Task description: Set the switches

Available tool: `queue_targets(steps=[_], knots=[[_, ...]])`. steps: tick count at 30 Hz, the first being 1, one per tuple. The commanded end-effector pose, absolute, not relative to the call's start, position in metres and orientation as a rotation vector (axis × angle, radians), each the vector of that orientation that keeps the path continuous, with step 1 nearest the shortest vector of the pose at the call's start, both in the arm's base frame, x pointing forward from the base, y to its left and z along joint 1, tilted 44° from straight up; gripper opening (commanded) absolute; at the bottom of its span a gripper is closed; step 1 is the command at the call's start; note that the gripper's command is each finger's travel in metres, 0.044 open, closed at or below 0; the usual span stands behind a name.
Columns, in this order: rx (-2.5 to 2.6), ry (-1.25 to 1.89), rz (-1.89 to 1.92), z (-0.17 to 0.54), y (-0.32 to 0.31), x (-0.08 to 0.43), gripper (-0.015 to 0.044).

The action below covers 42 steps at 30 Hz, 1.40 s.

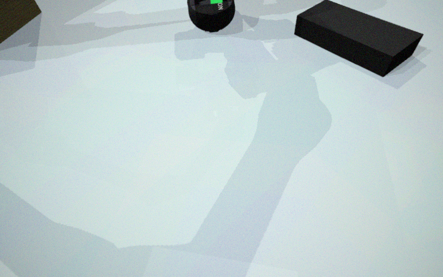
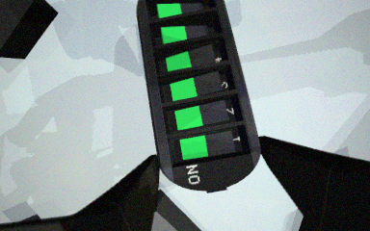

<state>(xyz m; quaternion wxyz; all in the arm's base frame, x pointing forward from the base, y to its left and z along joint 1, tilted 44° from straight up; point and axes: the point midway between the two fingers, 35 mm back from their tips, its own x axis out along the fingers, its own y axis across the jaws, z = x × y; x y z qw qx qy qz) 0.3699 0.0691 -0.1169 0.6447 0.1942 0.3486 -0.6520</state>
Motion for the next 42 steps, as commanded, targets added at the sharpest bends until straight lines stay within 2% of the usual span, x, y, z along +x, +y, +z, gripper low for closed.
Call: queue_targets(steps=[1,42], knots=[[0.452,0.8,-1.477,-0.109,0.07,0.372,0.0336],[0.504,0.854,-1.469,-0.081,0.065,0.378,0.0336]])
